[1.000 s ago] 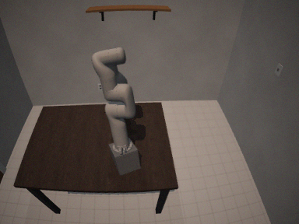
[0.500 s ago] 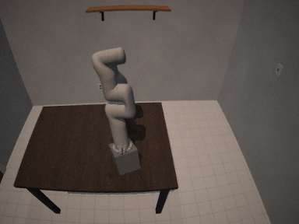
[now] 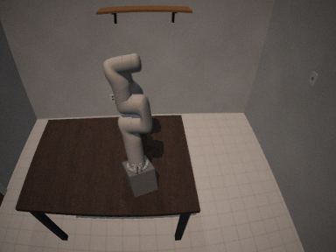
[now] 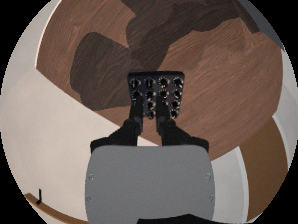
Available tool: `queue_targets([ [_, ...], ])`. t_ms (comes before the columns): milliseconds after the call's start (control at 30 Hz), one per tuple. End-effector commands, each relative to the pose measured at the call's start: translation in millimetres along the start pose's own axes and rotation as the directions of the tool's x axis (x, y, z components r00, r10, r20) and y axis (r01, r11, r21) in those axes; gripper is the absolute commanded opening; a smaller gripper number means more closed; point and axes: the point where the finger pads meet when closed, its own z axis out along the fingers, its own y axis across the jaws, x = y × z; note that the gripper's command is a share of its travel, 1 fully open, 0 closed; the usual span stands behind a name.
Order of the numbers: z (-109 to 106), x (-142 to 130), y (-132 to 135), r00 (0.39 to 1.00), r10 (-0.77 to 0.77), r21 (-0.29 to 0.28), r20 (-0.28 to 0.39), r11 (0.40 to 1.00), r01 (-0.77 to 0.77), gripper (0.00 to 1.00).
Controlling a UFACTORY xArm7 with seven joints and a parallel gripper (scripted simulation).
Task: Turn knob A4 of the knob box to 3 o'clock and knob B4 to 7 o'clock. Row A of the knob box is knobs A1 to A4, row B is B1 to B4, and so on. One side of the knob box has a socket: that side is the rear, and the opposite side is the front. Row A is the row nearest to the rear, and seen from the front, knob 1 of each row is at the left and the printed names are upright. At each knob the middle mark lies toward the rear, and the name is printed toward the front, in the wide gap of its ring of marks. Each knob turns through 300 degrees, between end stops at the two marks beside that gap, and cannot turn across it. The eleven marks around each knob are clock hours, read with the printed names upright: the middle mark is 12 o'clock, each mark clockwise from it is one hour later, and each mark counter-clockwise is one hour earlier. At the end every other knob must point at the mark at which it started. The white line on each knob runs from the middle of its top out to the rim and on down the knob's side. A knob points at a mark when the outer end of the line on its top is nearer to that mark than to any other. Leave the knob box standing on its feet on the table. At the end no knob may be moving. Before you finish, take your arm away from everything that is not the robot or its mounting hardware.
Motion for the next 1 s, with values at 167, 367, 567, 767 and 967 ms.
queue_targets([
  [167,0,-1,-1,1.000,0.000,0.003,0.002,1.000,0.000,0.19],
  [367,2,-1,-1,1.000,0.000,0.002,0.002,1.000,0.000,0.19],
  [567,6,-1,-1,1.000,0.000,0.002,0.002,1.000,0.000,0.19],
  [767,13,0,-1,1.000,0.000,0.002,0.002,1.000,0.000,0.19],
  [967,18,0,-1,1.000,0.000,0.002,0.002,1.000,0.000,0.19],
])
